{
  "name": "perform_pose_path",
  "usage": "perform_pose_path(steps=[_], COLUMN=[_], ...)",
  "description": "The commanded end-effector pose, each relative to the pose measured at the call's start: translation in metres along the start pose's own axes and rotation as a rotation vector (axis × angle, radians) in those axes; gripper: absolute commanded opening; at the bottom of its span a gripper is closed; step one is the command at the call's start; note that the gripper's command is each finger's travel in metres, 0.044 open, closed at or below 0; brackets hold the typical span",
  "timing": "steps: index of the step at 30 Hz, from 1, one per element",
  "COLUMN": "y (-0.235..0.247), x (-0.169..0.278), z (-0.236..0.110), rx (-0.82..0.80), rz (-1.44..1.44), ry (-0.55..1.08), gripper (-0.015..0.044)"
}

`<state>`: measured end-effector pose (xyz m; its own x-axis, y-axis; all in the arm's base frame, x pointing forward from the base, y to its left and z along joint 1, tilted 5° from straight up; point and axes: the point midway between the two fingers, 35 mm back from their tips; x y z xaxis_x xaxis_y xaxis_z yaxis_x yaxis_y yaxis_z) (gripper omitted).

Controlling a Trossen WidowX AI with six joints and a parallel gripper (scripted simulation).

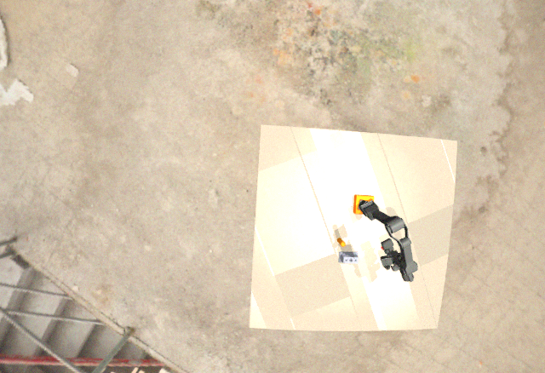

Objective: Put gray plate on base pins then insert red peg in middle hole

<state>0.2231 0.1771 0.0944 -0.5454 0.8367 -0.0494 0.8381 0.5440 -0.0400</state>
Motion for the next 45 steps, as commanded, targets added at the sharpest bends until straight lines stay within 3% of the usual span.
perform_pose_path(steps=[1,45], y=[0.003,0.023], x=[-0.008,-0.143], z=[0.0,-0.001], rx=[0.001,0.004], rz=[0.002,0.033], ry=[0.003,-0.017], gripper=[0.0,0.0])
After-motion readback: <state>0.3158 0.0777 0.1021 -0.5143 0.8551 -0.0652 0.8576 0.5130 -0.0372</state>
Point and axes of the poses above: the point midway between the two fingers, 35 mm back from their tips, its own z axis out along the fingers, its own y axis across the jaws, x = y × z, and after that the axes turned 7 degrees about z, right-handed
